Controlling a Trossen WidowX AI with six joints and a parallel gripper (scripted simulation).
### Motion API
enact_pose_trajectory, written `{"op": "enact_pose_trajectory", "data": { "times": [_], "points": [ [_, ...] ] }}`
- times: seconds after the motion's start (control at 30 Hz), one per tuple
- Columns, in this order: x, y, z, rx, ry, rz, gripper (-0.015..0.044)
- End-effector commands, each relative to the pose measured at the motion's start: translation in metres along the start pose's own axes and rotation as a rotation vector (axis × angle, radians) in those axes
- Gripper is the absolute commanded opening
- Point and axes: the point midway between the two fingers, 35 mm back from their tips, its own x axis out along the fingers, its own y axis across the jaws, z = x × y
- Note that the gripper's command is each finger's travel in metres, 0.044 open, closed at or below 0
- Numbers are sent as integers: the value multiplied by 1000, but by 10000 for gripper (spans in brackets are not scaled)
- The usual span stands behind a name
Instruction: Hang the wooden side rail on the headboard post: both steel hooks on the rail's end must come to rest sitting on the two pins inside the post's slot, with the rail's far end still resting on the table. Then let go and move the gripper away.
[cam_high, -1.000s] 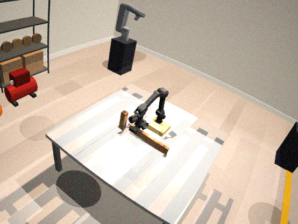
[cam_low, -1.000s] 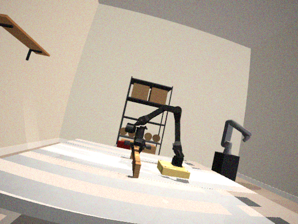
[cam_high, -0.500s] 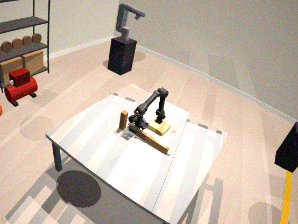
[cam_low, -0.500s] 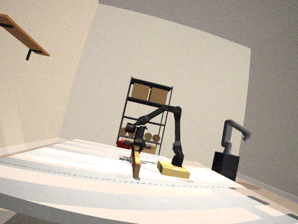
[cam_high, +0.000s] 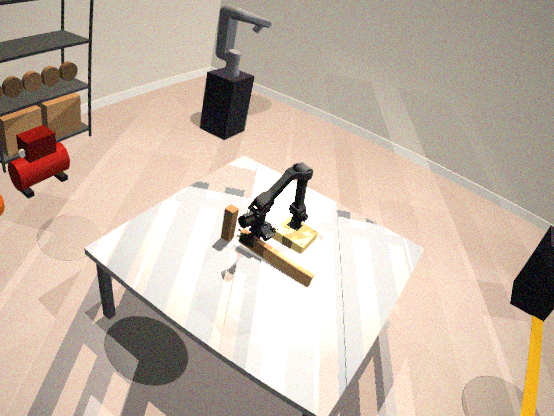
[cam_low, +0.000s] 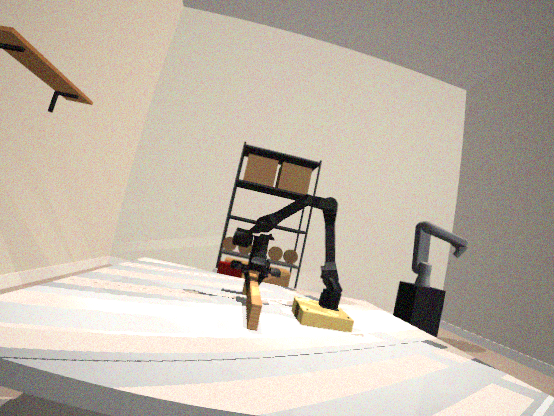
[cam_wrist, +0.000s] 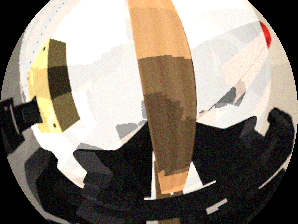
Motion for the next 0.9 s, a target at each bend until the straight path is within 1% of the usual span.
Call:
{"op": "enact_pose_trajectory", "data": {
  "times": [0.0,0.87],
  "points": [
    [0,0,-2,-3,3,-5,0],
    [-2,0,-5,-3,3,-5,0]
  ]
}}
